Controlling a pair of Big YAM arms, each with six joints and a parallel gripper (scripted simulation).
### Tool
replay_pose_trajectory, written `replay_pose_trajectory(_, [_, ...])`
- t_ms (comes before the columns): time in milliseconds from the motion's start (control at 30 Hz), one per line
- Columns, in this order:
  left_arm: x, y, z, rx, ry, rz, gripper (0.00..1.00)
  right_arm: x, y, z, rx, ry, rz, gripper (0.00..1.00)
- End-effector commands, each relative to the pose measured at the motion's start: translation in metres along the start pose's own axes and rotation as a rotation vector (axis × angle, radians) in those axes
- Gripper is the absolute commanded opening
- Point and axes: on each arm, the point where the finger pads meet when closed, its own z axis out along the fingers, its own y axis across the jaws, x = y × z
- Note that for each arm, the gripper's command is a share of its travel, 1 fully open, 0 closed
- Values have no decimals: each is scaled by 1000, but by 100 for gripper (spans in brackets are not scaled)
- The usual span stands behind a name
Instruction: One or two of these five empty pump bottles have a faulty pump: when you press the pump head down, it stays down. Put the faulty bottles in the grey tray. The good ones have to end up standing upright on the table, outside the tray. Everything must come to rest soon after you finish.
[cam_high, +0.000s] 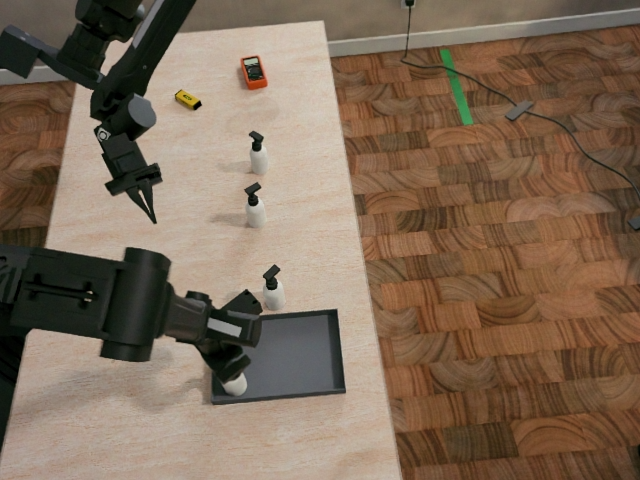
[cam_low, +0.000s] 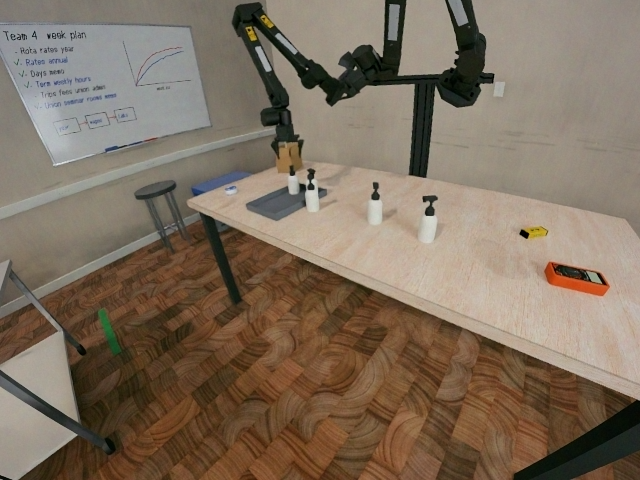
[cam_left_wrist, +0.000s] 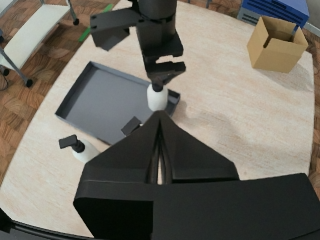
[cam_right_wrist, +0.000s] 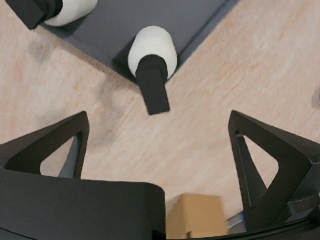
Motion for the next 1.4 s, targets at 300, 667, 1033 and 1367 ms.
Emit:
replay_pose_trajectory(300, [-6, 1, 3, -4, -11, -5, 0, -6, 4, -77, -19, -4, 565, 100])
replay_pose_trajectory(667, [-6, 1, 3, -4, -11, -5, 0, -10, -1, -101, -10, -16, 644, 100])
replay_pose_trajectory(1033, [-6, 1, 3, -4, -11, -5, 0, -9, 2, -99, -16, -4, 624, 100])
replay_pose_trajectory(1367, [-6, 1, 3, -4, -11, -5, 0, -40, 36, -99, -36, -12, 748, 100])
